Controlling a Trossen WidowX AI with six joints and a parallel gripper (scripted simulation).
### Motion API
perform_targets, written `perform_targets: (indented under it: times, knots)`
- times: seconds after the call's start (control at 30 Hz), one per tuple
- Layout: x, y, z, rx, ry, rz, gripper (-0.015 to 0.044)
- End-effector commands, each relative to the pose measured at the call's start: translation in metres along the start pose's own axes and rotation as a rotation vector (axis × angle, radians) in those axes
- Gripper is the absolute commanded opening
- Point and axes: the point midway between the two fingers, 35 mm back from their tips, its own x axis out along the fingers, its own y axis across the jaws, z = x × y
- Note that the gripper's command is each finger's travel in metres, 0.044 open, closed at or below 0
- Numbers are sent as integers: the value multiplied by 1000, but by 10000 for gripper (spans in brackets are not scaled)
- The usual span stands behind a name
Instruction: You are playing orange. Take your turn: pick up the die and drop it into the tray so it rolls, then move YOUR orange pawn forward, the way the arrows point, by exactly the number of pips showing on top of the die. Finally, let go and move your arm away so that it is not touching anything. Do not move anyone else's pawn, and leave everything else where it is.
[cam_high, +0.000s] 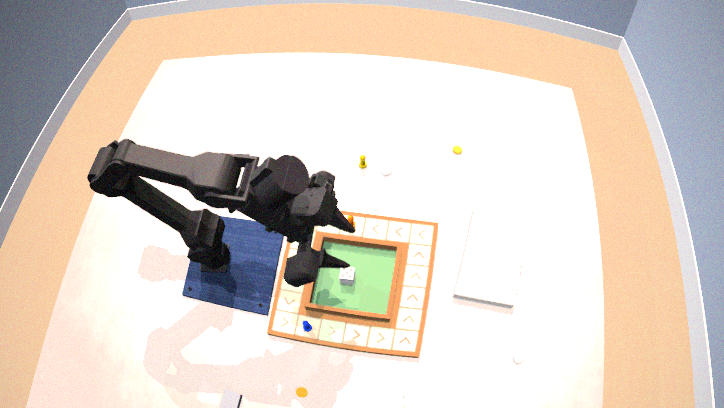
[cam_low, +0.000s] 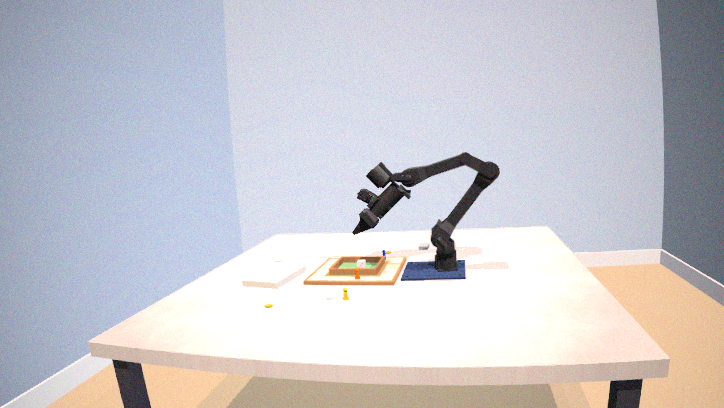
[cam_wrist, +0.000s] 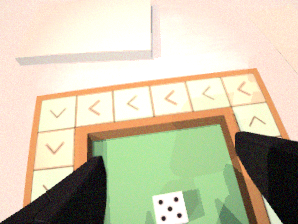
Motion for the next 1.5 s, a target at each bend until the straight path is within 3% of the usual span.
perform_targets:
  times: [0.0, 0.07, 0.13, 0.67, 0.77, 1.07, 1.47]
  knots:
    - [-14, -1, 17, 6, -16, -5, 394]
    - [-14, -1, 17, 6, -16, -5, 440]
    - [-12, -1, 16, 6, 18, -5, 440]
    - [31, -1, 1, 8, 820, -2, 440]
    - [26, -2, 6, 1, 728, -4, 440]
    - [38, 95, -24, 357, 809, -140, 204]
    - [35, 114, -34, 422, 821, -175, 200]
